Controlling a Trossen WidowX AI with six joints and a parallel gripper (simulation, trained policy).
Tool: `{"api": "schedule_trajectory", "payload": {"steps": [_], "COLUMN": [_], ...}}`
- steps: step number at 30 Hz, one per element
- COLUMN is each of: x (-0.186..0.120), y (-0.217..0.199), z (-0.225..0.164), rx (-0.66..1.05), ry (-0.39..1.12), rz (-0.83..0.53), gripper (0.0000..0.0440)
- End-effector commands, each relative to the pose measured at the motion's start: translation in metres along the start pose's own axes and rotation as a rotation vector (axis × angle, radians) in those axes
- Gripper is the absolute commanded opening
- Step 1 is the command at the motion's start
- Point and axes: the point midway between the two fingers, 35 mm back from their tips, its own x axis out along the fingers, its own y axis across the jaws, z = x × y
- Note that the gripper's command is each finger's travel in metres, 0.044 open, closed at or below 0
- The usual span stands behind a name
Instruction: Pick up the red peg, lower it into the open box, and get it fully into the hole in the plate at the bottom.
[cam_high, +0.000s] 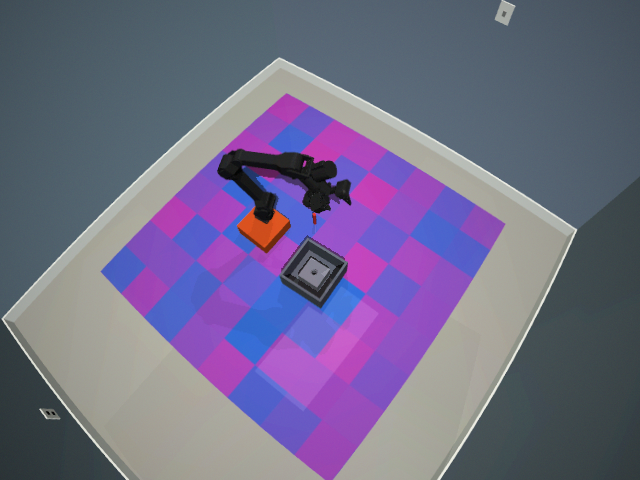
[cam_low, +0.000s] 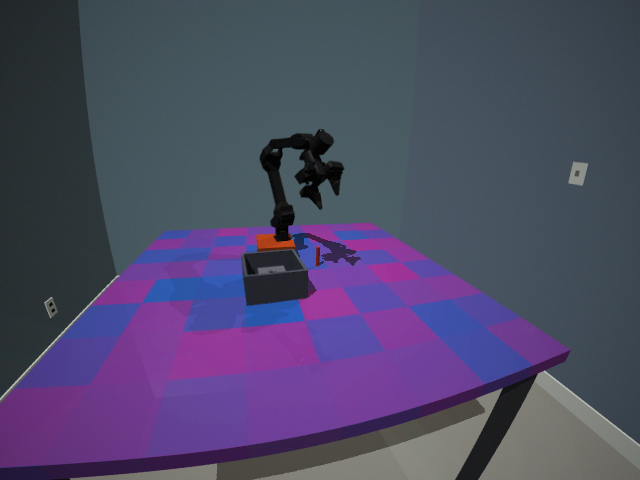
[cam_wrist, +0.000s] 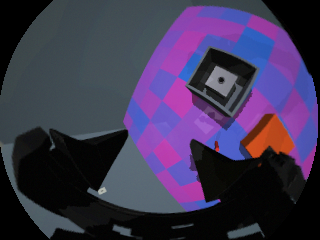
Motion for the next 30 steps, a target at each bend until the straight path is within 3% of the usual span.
{"api": "schedule_trajectory", "payload": {"steps": [1,20,30], "x": [0.006,0.034,0.055], "y": [-0.015,-0.118,-0.156], "z": [-0.006,-0.047,-0.060], "rx": [-0.053,-0.374,-0.468], "ry": [0.014,0.154,0.191], "rz": [-0.083,-0.637,-0.816], "gripper": [0.0440,0.0440,0.0440]}}
